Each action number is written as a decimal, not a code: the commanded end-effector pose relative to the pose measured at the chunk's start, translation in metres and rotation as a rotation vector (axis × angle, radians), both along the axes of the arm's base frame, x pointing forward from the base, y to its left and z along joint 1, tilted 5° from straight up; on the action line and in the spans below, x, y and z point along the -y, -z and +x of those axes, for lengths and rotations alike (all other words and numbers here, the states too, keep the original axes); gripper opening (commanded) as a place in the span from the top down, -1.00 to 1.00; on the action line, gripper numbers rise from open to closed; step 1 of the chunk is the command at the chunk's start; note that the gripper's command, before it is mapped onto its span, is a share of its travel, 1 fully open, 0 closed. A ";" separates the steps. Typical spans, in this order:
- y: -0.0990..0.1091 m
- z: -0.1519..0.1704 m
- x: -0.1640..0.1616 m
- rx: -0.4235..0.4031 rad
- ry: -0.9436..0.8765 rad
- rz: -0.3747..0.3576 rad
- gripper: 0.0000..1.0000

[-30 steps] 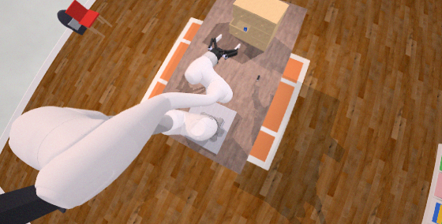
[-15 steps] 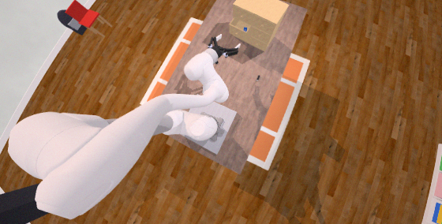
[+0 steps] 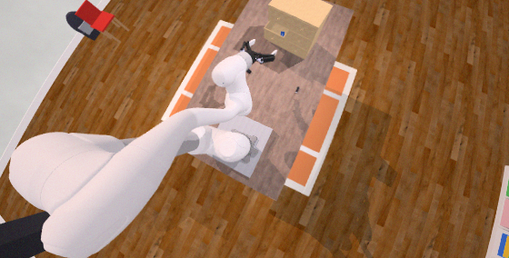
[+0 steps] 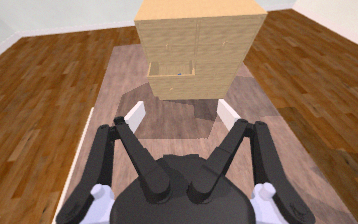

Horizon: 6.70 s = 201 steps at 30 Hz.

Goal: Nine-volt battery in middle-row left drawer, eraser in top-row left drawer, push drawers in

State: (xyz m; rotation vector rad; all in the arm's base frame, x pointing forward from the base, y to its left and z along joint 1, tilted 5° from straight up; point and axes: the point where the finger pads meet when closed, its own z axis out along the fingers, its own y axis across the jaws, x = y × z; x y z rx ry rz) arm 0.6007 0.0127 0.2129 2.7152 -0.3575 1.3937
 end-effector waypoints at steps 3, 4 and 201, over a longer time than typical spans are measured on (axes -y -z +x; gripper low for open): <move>-0.001 0.000 0.001 -0.052 0.009 0.003 -1.00; -0.002 0.000 0.001 -0.060 0.009 0.004 -1.00; 0.076 0.006 -0.034 0.151 0.015 -0.046 -1.00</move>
